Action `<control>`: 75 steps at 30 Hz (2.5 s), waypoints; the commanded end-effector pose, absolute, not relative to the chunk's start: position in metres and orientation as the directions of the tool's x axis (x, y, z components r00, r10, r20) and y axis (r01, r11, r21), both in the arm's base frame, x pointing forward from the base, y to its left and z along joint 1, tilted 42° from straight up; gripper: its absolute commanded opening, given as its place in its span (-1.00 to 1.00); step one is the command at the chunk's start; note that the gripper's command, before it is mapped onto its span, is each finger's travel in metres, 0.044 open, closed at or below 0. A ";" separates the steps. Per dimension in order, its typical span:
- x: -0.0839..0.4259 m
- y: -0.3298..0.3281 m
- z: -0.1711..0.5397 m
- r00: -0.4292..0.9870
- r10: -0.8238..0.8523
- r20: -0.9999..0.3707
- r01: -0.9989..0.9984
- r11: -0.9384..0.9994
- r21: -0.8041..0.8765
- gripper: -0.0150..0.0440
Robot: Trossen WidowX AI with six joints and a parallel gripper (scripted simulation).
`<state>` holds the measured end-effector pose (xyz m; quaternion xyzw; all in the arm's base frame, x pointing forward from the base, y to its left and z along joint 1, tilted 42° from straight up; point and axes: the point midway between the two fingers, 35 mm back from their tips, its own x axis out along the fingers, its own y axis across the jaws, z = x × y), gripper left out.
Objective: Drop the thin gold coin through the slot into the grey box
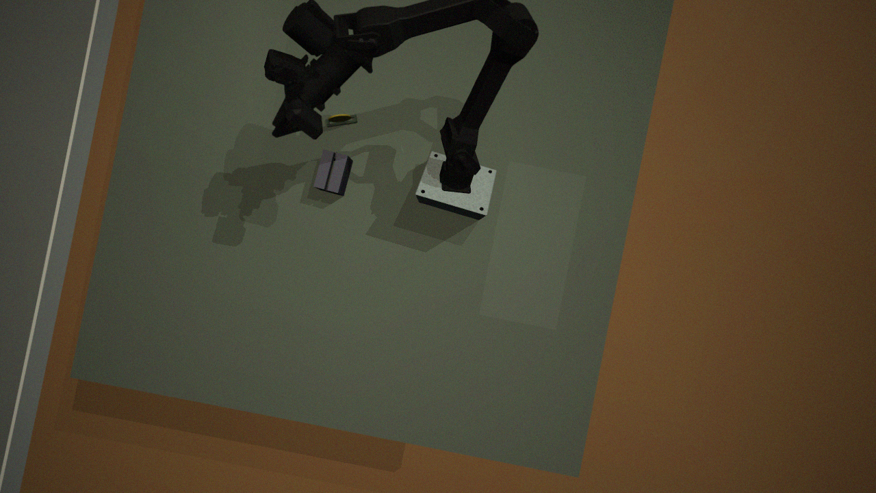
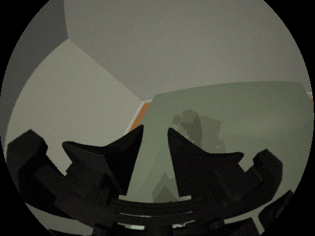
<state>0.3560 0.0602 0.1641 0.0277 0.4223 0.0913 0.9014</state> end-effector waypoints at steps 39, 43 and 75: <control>0.288 -0.170 0.036 -0.163 -0.654 -0.739 -0.227 0.754 -0.617 0.05; 0.287 -0.174 0.031 -0.163 -0.654 -0.739 -0.227 0.754 -0.617 0.05; 0.278 -0.207 -0.007 -0.164 -0.656 -0.737 -0.228 0.752 -0.618 0.05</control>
